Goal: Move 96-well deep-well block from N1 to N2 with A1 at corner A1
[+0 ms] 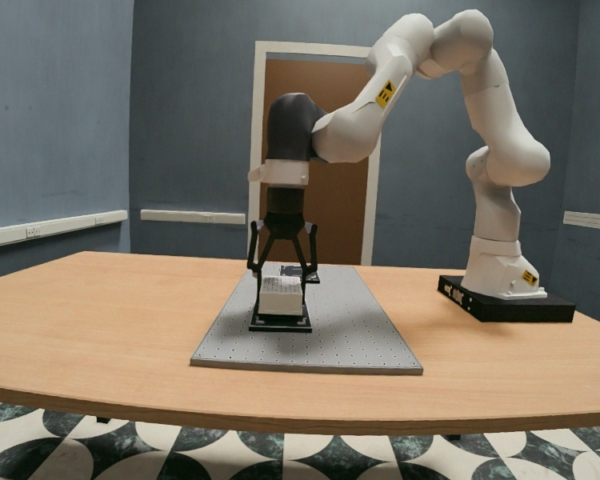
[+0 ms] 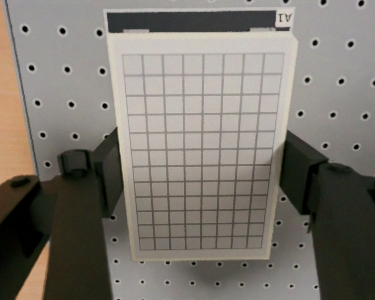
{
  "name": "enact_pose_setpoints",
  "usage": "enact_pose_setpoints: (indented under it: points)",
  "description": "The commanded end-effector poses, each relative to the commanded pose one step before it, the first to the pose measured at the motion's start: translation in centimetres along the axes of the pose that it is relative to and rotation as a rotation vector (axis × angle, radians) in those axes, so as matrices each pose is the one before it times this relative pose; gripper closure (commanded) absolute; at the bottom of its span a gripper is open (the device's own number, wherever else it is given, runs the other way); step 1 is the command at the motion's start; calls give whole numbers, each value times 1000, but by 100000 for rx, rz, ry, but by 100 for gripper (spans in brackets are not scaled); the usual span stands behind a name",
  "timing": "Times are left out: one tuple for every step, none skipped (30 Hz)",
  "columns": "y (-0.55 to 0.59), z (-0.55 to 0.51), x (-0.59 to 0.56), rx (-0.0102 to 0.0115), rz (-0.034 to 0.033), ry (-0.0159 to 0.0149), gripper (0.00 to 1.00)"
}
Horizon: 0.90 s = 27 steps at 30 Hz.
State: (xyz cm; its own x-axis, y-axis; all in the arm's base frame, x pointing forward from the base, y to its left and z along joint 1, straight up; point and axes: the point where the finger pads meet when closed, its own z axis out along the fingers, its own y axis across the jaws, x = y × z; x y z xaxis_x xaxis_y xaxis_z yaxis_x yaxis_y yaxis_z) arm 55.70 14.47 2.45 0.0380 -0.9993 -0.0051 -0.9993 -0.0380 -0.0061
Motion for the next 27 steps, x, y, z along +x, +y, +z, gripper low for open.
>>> enact_pose_setpoints:
  points:
    - [135,-666,23,-524,-158,-72,40]
    - [0,-167,0,0,0,0,40]
    - [0,-167,0,0,0,0,40]
    - [0,-167,0,0,0,0,40]
    - [0,-167,0,0,0,0,40]
    - [0,-167,0,0,0,0,40]
    - [0,-167,0,0,0,0,40]
    - [0,-167,0,0,0,0,40]
    - [0,-167,0,0,0,0,40]
    - [0,-167,0,0,0,0,40]
    - [0,-167,0,0,0,0,40]
    - [0,-167,0,0,0,0,40]
    - [0,0,0,0,0,0,40]
    - [0,0,0,0,0,0,40]
    - [0,-167,0,0,0,0,40]
    - [0,-167,0,0,0,0,40]
    - [0,-167,0,0,0,0,40]
    - [0,-167,0,0,0,0,40]
    - [0,-167,0,0,0,0,40]
    - [0,-167,0,0,0,0,40]
    - [0,-167,0,0,0,0,40]
    - [0,-167,0,0,0,0,40]
    - [0,-167,0,0,0,0,40]
    - [0,-167,0,0,0,0,40]
    - [0,-167,0,0,0,0,40]
    - [0,-167,0,0,0,0,40]
    - [0,-167,0,0,0,0,40]
